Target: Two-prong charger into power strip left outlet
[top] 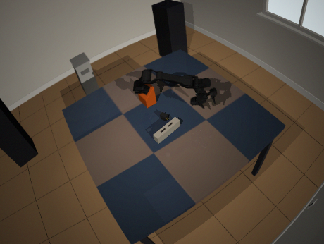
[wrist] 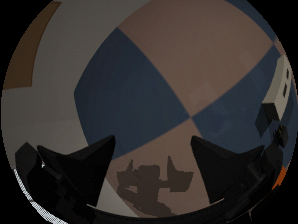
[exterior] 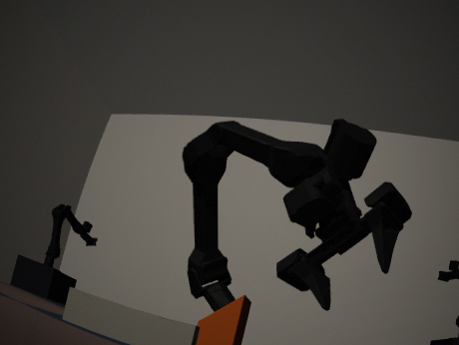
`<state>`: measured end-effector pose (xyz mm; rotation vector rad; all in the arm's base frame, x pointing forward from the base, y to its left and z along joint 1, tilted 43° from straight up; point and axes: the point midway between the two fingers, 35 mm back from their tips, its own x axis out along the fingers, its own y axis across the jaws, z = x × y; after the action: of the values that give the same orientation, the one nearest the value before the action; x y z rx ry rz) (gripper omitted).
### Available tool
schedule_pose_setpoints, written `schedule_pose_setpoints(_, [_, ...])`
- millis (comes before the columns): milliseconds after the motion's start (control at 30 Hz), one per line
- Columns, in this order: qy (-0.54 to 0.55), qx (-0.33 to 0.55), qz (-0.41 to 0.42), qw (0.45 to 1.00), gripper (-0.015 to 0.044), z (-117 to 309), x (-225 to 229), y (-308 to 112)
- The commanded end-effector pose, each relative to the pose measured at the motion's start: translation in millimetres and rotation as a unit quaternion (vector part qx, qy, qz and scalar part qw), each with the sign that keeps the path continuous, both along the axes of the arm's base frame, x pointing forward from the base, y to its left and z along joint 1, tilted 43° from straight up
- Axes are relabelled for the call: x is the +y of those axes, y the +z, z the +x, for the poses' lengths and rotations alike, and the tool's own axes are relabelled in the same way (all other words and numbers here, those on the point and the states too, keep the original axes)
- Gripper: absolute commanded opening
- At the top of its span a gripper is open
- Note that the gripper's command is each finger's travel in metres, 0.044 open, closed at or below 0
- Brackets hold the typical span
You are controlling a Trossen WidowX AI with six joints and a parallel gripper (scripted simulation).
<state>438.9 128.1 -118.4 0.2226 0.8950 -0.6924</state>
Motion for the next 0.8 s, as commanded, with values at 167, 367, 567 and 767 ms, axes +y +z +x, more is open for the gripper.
schedule_pose_setpoints(167, [0.015, 0.038, -0.026, 0.999, 0.044, -13, -17, 10])
schedule_pose_setpoints(367, [0.037, 0.09, -0.058, 0.994, 0.044, -33, -40, 24])
schedule_pose_setpoints(567, [0.058, 0.143, -0.086, 0.984, 0.044, -54, -62, 38])
schedule_pose_setpoints(767, [0.08, 0.197, -0.109, 0.971, 0.044, -77, -82, 52])
